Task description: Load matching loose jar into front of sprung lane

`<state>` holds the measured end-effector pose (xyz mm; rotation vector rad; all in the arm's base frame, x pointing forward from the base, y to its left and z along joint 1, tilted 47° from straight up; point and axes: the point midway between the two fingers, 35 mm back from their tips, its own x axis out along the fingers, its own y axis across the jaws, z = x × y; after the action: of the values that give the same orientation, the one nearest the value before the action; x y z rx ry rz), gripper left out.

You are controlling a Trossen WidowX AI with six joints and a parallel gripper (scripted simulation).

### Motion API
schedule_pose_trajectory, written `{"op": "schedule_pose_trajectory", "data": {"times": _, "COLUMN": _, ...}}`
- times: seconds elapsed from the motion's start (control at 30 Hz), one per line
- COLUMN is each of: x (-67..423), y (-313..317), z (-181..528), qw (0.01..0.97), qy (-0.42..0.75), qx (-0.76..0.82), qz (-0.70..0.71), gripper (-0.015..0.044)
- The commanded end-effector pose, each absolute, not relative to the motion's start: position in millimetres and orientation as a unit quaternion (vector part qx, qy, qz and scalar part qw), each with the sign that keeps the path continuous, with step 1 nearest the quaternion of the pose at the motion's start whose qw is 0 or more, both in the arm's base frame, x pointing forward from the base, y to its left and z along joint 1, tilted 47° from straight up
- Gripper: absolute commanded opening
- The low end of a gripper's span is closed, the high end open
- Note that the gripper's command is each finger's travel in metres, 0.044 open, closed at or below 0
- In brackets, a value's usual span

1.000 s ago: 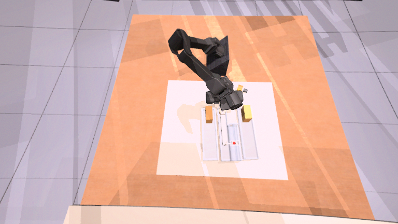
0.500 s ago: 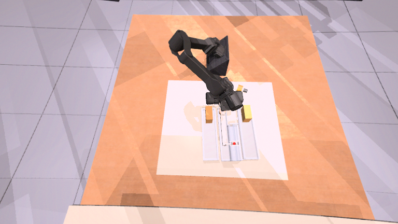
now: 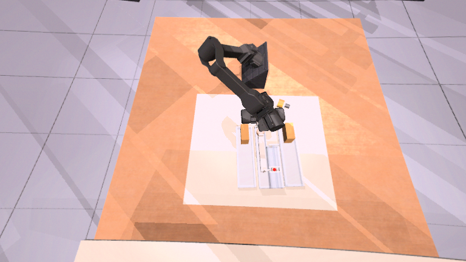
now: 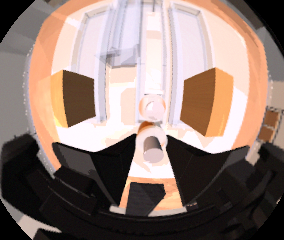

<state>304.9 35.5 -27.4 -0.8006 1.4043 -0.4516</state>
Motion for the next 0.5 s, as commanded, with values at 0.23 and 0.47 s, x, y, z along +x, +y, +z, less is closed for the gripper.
{"op": "schedule_pose_trajectory", "data": {"times": 0.23, "x": 316.1, "y": 38.8, "z": -26.0, "qw": 0.675, "qy": 0.616, "qx": -0.353, "qz": -0.201, "gripper": 0.0000}}
{"op": "schedule_pose_trajectory", "data": {"times": 0.47, "x": 319.4, "y": 39.6, "z": -25.9, "qw": 0.675, "qy": 0.616, "qx": -0.353, "qz": -0.201, "gripper": 0.0000}}
